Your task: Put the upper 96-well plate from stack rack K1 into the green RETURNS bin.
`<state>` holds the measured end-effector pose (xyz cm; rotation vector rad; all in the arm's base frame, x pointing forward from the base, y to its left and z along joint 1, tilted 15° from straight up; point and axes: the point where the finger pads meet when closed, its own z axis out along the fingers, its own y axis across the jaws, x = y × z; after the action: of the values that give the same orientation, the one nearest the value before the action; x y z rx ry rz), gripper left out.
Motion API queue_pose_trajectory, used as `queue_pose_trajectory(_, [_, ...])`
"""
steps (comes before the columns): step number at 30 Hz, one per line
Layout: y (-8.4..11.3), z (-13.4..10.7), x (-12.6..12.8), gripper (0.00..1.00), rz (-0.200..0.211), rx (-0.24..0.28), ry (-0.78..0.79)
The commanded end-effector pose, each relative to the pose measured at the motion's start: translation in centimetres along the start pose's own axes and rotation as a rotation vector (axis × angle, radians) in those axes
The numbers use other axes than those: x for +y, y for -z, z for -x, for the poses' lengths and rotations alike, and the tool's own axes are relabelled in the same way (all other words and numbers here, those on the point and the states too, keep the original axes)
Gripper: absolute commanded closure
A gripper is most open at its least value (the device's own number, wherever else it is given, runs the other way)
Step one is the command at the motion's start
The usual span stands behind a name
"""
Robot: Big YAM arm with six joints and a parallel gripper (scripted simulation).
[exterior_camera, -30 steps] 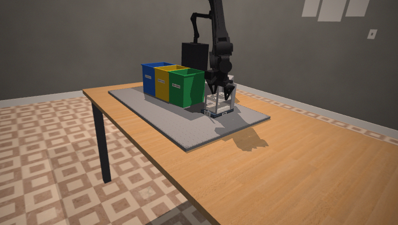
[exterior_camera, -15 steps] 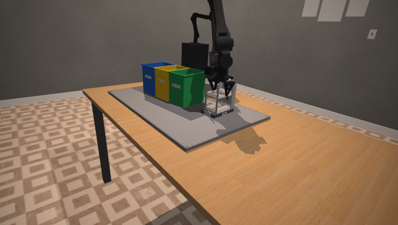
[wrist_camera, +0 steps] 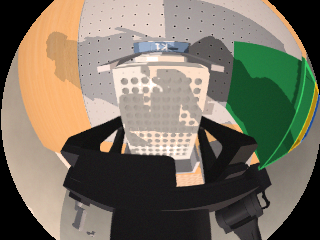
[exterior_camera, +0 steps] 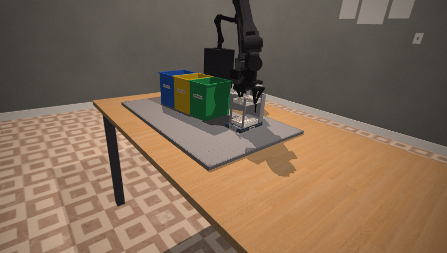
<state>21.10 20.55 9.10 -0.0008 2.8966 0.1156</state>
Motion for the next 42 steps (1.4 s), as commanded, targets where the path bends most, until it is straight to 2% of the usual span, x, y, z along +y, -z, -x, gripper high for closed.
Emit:
queue_pose_trajectory(1, [2.9,1.4,1.8,1.00,0.045,-0.040,-0.006])
queue_pose_trajectory(42, [9.1,1.3,1.5,1.00,0.048,-0.042,-0.008])
